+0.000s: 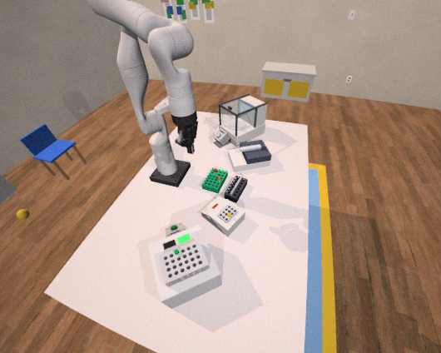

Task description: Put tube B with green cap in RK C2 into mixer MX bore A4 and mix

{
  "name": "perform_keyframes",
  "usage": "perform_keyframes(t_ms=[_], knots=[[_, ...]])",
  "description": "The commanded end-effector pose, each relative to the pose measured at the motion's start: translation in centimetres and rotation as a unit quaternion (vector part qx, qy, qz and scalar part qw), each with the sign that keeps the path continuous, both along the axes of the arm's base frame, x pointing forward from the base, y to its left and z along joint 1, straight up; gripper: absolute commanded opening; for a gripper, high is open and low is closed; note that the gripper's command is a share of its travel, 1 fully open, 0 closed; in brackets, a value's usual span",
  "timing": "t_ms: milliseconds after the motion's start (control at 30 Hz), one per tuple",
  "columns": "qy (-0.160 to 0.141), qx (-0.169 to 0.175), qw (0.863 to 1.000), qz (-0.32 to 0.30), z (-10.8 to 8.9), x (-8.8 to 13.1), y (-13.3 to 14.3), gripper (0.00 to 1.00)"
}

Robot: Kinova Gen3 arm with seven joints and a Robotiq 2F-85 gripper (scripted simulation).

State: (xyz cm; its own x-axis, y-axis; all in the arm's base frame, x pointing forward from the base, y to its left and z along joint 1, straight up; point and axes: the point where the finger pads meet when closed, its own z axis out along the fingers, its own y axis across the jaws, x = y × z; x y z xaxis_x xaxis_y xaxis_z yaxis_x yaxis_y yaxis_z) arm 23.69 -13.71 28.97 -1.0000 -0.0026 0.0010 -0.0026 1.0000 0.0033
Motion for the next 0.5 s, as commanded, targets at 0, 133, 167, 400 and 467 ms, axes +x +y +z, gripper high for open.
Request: perform_keyframes(t_ms=[0, 133, 167, 400, 467], knots=[[0.000, -0.001, 1.000, 0.000, 0.0, 0.5, 0.8, 0.10], [0.000, -0.001, 1.000, 0.000, 0.0, 1.1, 2.0, 0.10], [0.000, -0.001, 1.000, 0.000, 0.0, 1.1, 2.0, 0.10], [0.000, -0.001, 1.000, 0.000, 0.0, 2.1, 3.8, 0.10], [0.000, -0.001, 1.000, 0.000, 0.0, 2.4, 4.4, 0.10]])
